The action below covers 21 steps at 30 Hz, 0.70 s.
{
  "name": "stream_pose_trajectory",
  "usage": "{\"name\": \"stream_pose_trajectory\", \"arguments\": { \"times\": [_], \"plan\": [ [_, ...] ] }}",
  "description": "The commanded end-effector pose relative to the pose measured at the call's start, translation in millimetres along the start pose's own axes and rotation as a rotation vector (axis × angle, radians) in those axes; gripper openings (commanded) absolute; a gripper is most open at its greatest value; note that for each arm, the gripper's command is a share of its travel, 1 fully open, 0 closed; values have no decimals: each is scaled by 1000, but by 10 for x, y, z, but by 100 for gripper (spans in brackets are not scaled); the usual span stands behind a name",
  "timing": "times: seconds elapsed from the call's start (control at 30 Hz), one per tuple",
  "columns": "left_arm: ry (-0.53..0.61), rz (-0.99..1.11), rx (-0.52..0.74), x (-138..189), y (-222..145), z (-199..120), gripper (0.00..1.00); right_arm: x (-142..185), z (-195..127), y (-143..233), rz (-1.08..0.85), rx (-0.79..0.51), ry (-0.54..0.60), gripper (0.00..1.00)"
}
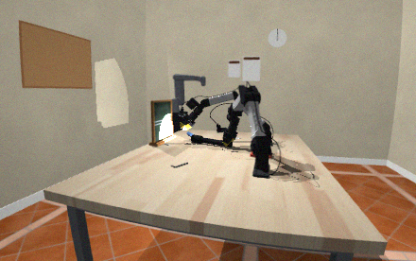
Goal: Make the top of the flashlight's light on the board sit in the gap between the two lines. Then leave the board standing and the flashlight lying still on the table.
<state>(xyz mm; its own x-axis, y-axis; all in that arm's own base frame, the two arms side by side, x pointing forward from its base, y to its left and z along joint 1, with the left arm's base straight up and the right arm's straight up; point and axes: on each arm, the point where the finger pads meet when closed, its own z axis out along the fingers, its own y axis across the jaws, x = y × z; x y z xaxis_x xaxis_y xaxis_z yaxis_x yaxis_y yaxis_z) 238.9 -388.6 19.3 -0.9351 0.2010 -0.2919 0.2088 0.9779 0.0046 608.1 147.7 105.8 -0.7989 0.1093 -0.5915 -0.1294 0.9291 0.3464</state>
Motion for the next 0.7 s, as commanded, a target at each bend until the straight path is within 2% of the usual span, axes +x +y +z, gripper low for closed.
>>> {"name": "stream_pose_trajectory", "arguments": {
  "times": [0.0, 0.03, 0.07, 0.13, 0.2, 0.27, 0.4, 0.43, 0.5, 0.67],
  "plan": [
    [-39, -2, 32, -64, -45, -144, 30, 386, -31, -84, 113, 17, 212, 100],
    [-39, -2, 32, -64, -45, -144, 30, 487, -89, -80, 148, 24, 267, 100],
    [-39, -2, 32, -64, -45, -144, 30, 379, 18, -98, 106, 17, 206, 100],
    [-39, -2, 32, -64, -45, -144, 30, 320, -34, -60, 105, 12, 194, 100],
    [-39, -2, 32, -64, -45, -144, 30, 482, -131, -68, 164, 26, 283, 100],
    [-39, -2, 32, -64, -45, -144, 30, 482, -131, -68, 164, 26, 283, 100],
    [-39, -2, 32, -64, -45, -144, 30, 821, -379, -36, 281, 61, 469, 100],
    [-39, -2, 32, -64, -45, -144, 30, 656, -201, -78, 218, 46, 378, 100],
    [-39, -2, 32, -64, -45, -144, 30, 566, -257, -39, 201, 34, 352, 100],
    [-39, -2, 32, -64, -45, -144, 30, 905, -557, 0, 341, 78, 539, 100]
  ]
}}
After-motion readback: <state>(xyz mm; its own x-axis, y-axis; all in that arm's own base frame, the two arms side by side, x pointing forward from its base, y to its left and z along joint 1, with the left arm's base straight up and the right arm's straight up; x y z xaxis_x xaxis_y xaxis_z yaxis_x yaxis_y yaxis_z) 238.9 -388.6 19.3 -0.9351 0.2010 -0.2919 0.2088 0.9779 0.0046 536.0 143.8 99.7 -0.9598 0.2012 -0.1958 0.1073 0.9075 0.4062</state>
